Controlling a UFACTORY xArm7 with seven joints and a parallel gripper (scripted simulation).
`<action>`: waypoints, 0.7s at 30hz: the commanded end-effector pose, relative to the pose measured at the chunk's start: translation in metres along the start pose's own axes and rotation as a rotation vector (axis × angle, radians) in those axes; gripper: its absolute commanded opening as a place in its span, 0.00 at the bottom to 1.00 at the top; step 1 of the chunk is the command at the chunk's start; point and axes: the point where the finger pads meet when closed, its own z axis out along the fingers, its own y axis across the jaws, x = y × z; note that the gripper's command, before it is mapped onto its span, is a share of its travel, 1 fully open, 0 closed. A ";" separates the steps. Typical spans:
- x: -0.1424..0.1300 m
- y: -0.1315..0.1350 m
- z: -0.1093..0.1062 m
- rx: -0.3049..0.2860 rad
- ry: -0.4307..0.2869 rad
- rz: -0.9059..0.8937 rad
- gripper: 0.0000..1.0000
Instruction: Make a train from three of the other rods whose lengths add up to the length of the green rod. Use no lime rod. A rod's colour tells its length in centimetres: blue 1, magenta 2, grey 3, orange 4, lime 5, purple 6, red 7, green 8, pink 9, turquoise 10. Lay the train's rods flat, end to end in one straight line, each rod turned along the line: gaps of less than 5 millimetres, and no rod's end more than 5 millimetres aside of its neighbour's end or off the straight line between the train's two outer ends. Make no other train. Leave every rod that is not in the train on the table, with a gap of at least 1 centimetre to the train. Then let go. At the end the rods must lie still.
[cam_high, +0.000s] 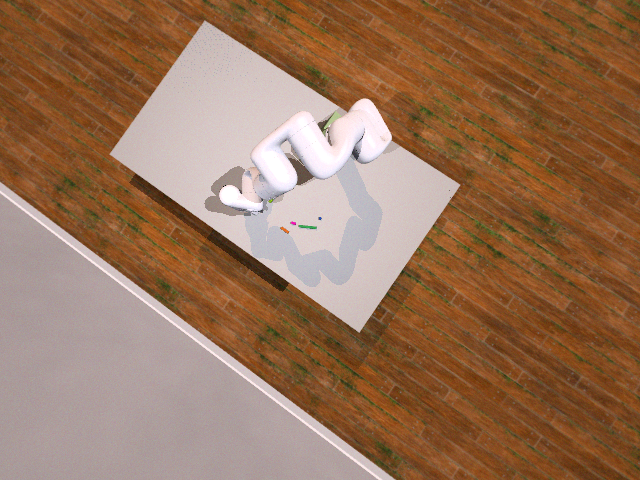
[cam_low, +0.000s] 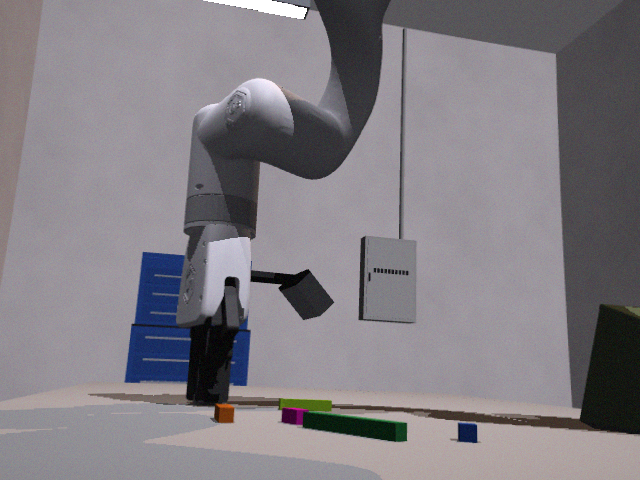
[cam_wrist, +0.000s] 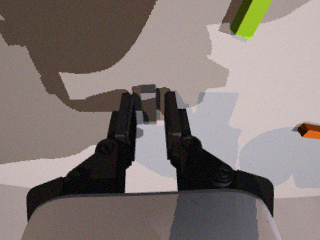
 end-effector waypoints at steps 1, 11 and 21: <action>-0.001 -0.002 0.000 0.004 -0.004 0.000 0.24; -0.001 -0.002 0.002 0.004 -0.004 0.000 0.24; -0.001 -0.002 0.002 0.004 -0.004 0.000 0.24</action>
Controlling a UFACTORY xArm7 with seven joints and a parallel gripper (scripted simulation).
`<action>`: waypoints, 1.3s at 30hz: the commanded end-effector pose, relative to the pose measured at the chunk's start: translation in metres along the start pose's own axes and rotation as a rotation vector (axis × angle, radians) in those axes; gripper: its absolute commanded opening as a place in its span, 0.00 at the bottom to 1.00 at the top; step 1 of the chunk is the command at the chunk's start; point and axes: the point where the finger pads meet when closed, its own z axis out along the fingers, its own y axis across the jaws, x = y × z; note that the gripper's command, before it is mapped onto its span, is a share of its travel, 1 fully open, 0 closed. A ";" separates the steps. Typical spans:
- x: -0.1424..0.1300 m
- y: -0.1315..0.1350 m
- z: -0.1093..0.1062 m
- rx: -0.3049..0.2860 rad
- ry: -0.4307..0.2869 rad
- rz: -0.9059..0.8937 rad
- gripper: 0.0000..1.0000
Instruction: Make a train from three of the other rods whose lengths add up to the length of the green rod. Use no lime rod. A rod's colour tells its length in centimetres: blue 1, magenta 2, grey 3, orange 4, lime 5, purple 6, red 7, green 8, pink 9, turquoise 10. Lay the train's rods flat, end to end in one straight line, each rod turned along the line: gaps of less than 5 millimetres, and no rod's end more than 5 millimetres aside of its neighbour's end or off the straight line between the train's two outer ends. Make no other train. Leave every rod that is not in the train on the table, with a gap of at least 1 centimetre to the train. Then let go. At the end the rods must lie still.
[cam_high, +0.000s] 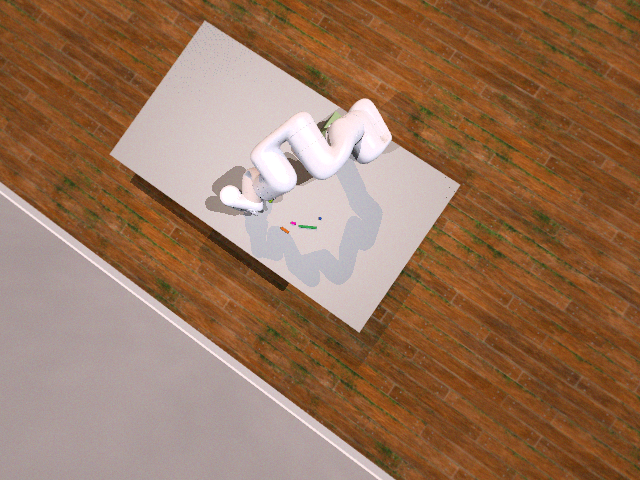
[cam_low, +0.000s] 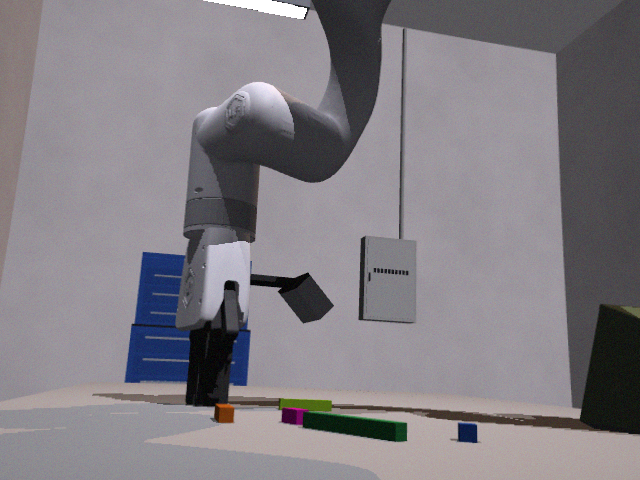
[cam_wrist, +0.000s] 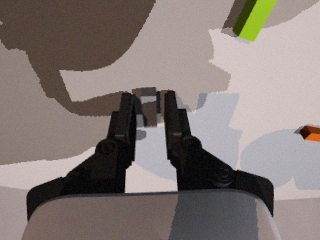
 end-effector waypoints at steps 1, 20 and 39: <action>-0.001 -0.001 -0.002 0.003 -0.003 0.000 0.24; -0.001 -0.001 -0.002 0.003 -0.003 0.000 0.24; -0.001 -0.001 -0.002 0.003 -0.003 0.000 0.04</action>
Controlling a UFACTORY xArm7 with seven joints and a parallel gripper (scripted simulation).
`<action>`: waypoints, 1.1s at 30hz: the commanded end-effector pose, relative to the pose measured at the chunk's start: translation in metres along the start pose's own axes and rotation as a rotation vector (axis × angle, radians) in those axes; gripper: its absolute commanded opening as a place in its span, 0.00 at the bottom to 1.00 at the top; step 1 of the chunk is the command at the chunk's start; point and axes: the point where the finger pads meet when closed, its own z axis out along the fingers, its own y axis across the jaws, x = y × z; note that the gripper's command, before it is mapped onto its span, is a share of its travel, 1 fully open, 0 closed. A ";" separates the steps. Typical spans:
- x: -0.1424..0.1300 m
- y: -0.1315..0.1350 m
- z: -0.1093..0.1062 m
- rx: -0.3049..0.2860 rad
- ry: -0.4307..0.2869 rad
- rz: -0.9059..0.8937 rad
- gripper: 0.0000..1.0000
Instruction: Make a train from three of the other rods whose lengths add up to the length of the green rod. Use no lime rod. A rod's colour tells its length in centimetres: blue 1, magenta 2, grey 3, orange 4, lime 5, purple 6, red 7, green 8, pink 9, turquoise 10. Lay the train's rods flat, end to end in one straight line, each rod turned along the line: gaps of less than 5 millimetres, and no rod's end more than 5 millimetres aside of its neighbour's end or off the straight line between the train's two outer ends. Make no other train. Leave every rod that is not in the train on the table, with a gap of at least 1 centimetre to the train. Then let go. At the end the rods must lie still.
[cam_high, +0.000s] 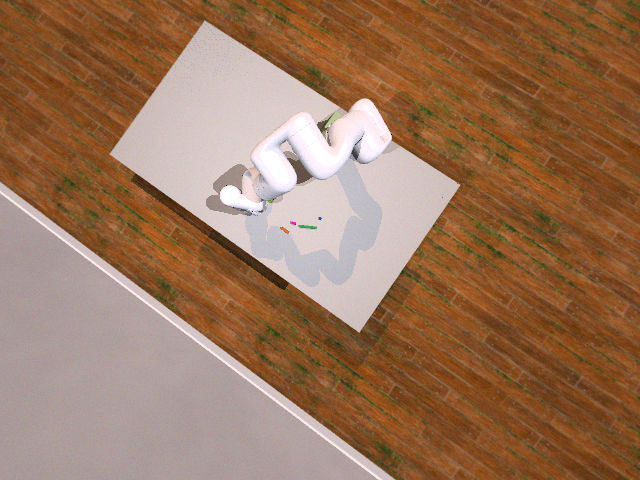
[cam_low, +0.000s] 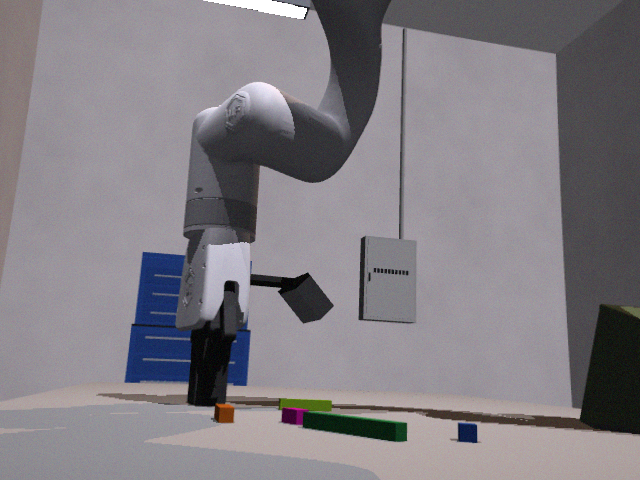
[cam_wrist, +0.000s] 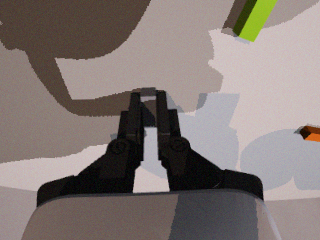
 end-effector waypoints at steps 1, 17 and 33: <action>-0.001 -0.001 -0.002 0.003 -0.003 0.000 0.04; -0.001 -0.001 -0.002 0.003 -0.003 0.000 0.04; -0.001 -0.001 -0.049 0.003 -0.003 0.000 0.04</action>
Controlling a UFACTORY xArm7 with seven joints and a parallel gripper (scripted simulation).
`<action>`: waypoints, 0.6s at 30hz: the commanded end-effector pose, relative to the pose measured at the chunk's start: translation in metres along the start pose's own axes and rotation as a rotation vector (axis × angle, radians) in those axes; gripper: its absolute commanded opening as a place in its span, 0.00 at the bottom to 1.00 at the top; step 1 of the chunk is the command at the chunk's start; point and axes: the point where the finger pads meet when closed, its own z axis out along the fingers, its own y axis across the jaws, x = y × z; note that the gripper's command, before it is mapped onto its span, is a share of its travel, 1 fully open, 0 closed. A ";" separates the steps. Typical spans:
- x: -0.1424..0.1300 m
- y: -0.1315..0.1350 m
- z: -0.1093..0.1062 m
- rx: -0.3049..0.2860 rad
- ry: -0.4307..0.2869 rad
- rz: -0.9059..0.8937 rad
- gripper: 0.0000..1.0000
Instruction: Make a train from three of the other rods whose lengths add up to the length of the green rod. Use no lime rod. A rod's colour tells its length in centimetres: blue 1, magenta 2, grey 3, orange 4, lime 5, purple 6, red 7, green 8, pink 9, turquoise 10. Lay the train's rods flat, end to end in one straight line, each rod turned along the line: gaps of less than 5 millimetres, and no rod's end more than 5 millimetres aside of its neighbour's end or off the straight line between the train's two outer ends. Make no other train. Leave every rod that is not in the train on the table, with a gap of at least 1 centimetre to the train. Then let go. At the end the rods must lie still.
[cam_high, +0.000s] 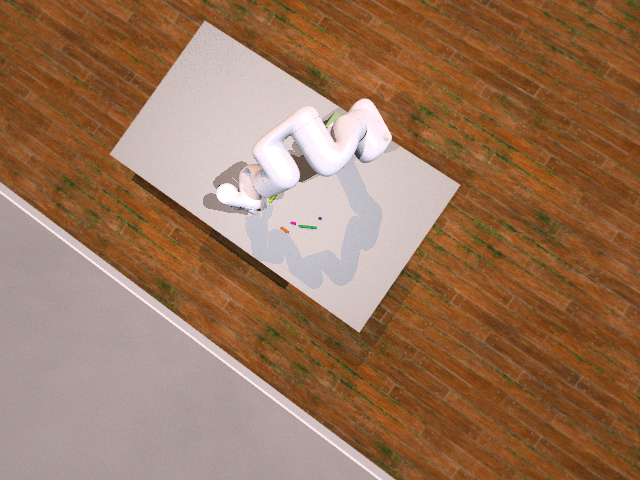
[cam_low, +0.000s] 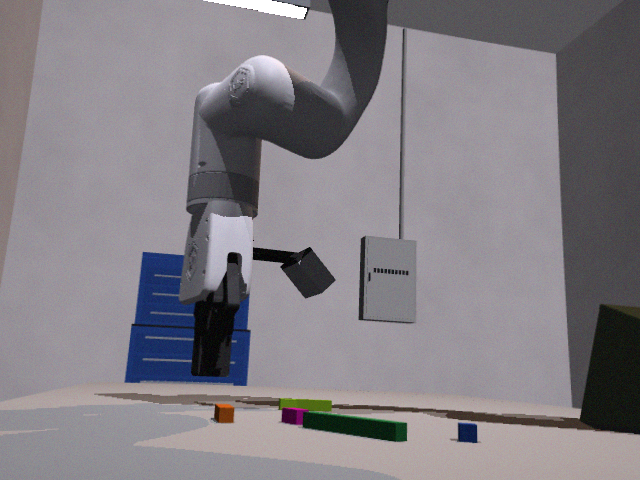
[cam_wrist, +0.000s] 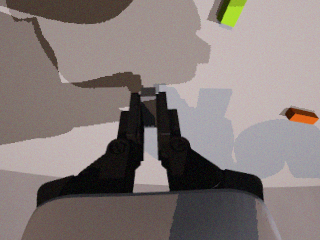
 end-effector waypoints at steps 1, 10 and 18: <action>-0.002 -0.002 -0.030 0.006 -0.006 0.000 0.04; -0.002 -0.002 -0.074 0.006 -0.006 0.000 0.04; -0.002 -0.002 -0.074 0.006 -0.006 0.000 0.04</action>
